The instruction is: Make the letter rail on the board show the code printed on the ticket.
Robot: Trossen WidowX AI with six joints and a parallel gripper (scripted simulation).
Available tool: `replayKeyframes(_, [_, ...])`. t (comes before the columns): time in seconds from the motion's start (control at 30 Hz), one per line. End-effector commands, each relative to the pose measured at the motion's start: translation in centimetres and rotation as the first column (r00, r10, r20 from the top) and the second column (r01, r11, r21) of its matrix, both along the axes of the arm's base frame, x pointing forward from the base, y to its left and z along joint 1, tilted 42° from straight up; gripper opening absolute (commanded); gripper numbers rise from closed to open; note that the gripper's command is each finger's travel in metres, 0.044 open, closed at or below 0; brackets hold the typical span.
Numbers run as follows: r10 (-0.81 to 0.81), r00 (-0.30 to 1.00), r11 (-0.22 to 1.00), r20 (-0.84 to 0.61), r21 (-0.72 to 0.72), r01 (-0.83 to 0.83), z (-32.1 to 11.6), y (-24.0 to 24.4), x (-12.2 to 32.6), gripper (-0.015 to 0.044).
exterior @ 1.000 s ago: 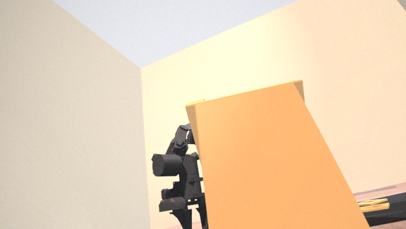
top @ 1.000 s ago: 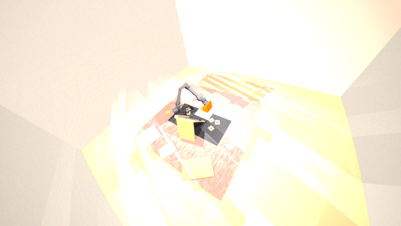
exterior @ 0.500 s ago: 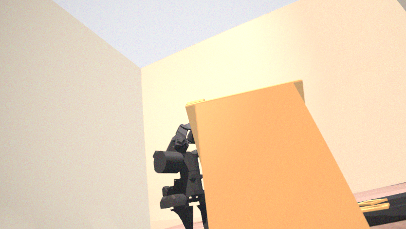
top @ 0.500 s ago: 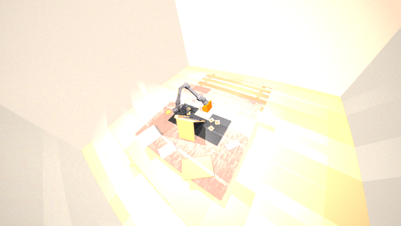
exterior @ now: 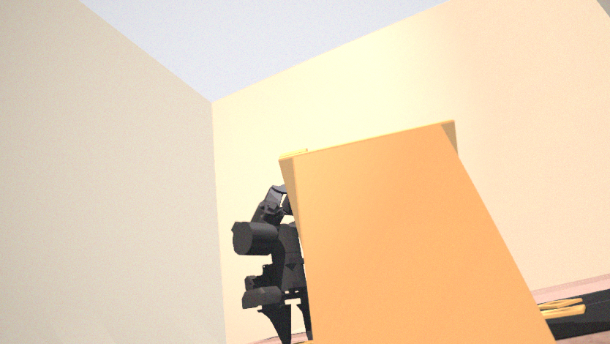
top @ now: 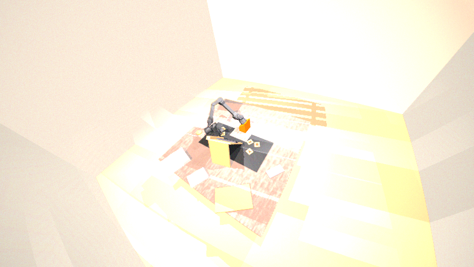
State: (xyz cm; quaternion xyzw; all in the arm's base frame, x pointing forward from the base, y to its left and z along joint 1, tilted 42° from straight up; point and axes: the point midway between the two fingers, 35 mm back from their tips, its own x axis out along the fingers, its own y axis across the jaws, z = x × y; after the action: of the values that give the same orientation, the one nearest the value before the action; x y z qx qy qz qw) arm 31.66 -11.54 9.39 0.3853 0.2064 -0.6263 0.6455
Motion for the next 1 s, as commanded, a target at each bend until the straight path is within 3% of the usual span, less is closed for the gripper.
replayKeyframes(0.0, [-0.004, 1.0, 1.0, 0.007, -0.004, 0.004, 0.3, 0.2, 0.0, 0.0])
replayKeyframes(0.63, [0.001, 1.0, 1.0, 0.001, 0.0, -0.001, 0.5, 0.8, -0.1, 0.0])
replayKeyframes(0.97, [0.037, 0.993, 0.999, 0.109, -0.017, -0.035, 3.1, 0.7, 2.6, 0.0])
